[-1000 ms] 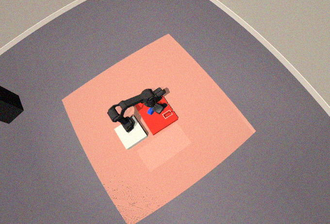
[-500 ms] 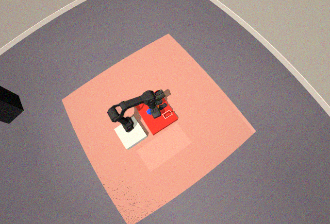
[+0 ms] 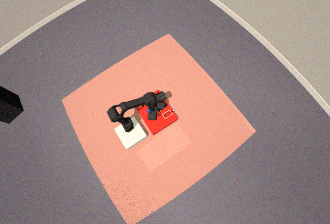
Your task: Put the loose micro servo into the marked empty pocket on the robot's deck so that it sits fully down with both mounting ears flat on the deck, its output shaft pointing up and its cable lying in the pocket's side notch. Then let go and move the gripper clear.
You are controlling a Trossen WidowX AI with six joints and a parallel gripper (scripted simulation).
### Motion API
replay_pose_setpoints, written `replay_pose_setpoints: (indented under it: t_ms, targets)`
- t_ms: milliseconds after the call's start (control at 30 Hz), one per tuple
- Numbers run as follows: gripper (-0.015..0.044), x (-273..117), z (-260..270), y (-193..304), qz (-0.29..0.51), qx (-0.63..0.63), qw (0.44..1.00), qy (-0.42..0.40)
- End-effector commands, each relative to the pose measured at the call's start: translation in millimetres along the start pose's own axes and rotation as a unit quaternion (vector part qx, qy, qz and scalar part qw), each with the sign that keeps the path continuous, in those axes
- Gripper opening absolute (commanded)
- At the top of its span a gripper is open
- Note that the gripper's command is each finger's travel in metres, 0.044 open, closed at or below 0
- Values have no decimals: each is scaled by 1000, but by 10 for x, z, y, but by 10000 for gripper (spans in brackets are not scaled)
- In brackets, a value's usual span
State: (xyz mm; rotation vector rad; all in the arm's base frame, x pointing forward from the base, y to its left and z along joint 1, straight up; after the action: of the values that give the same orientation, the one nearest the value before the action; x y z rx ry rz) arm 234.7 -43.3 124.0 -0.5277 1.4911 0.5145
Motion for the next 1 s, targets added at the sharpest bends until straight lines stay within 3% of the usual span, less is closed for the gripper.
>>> replay_pose_setpoints:
  t_ms: [0, 467, 967]
  targets:
    - [0, -11, -27, -18, 0, 64, 998, -3]
    - [0, -11, -134, -94, 0, 302, 953, -2]
    - [0, -10, -252, -169, 0, 538, 843, -2]
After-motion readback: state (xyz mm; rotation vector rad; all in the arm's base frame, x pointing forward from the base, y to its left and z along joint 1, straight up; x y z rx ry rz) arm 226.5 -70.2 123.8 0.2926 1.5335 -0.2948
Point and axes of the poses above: the point midway between the two fingers, 35 mm back from their tips, its own x axis out along the fingers, its own z axis across the jaws, y = z × x, the point moved 3 cm from there along -x, back along the fingers, and after that the axes turned 8 degrees about x, right-handed, at the moved point
